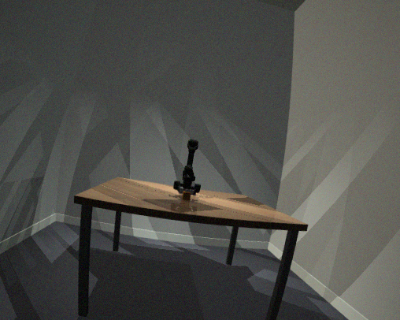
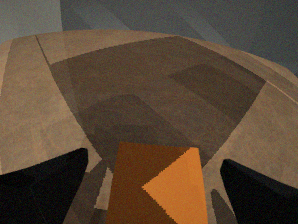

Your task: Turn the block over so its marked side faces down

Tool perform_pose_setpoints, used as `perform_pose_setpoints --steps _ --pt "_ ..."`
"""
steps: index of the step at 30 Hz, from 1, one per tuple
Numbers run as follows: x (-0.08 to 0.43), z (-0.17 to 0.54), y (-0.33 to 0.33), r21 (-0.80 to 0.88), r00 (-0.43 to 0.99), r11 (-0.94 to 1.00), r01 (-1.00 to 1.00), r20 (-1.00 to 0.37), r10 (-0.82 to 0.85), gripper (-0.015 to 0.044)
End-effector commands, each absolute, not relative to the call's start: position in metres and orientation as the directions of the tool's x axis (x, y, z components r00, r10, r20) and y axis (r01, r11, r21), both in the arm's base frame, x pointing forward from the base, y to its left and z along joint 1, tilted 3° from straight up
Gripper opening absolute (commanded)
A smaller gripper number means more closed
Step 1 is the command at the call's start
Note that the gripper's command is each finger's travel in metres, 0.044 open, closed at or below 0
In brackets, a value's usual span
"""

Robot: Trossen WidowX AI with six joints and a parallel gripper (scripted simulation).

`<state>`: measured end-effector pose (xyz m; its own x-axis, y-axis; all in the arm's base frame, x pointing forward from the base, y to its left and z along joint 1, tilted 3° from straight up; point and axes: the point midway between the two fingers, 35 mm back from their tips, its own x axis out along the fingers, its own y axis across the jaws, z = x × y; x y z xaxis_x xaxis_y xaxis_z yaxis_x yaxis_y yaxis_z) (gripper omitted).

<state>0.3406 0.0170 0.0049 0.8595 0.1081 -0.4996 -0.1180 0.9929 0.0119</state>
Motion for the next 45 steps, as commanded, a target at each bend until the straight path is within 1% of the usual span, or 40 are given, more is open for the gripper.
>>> perform_pose_setpoints --steps 1,18,25,30,32,35,45 --pt "0.341 0.005 0.017 0.016 0.860 0.993 -0.119 -0.497 0.111 0.0440" --pt "0.342 0.005 0.017 0.016 0.857 0.993 -0.119 -0.503 0.111 0.0440" --pt "0.354 0.019 0.016 0.016 0.722 0.993 -0.116 -0.686 0.095 0.0440" --pt "0.339 0.052 0.015 0.016 0.586 0.993 -0.117 -0.806 0.082 0.0440" --pt "0.337 0.070 0.015 0.011 0.570 0.993 -0.119 -0.818 0.078 0.0440" --pt "0.323 0.073 0.014 0.015 0.511 0.993 -0.120 -0.856 0.075 0.0440" --pt "0.323 0.073 0.014 0.015 0.509 0.993 -0.120 -0.857 0.075 0.0440"
